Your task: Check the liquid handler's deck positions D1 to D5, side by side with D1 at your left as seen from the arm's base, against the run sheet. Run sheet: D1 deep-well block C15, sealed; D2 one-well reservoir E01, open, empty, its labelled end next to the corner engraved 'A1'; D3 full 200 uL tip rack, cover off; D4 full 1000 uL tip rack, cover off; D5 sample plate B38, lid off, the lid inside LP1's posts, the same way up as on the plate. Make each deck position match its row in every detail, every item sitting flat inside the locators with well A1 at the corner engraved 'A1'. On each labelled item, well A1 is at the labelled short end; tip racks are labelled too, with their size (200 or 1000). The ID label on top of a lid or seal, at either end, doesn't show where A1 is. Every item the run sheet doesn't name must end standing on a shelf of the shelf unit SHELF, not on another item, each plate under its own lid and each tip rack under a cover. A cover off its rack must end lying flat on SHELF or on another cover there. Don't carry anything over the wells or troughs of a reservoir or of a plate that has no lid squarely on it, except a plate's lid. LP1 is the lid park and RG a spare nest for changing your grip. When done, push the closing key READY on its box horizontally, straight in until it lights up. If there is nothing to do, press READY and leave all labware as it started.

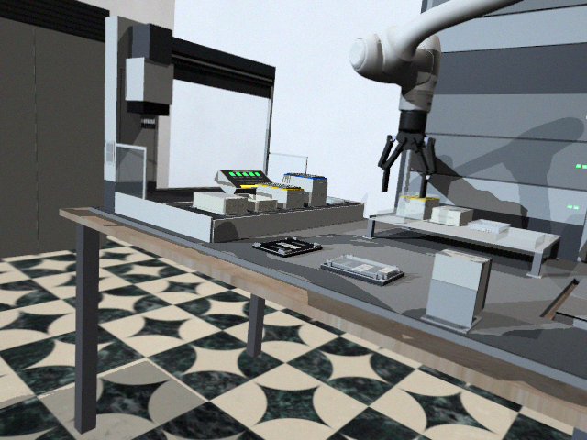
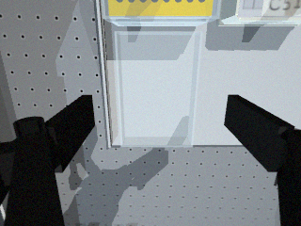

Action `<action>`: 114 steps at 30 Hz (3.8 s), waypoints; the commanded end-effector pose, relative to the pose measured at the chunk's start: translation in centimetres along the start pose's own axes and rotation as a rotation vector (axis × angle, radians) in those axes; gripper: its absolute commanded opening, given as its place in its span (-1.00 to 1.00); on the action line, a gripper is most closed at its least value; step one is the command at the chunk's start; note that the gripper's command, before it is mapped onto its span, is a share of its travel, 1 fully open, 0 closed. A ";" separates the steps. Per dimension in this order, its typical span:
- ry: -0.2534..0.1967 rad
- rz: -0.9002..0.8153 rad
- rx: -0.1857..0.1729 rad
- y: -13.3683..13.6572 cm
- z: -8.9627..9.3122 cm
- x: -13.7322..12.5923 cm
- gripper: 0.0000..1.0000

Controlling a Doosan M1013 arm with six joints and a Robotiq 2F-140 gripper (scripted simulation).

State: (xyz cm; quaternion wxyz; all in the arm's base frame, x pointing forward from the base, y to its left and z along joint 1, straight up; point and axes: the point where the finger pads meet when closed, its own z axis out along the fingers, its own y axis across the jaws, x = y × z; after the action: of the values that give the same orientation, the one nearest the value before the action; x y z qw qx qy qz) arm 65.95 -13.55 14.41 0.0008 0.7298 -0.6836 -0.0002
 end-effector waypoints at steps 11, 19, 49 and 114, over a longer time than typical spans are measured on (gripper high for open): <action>0.000 0.000 0.001 0.0 -2.1 0.0 0.59; 0.000 0.000 0.001 0.0 -3.1 0.0 0.59; 0.000 0.000 0.001 0.0 -7.8 0.0 0.59; 0.000 -0.240 0.001 -4.3 -14.9 0.2 -0.80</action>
State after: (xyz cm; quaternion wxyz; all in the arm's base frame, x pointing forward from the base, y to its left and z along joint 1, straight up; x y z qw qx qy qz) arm 69.70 -13.41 29.14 0.0011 0.7827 -0.6224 0.0007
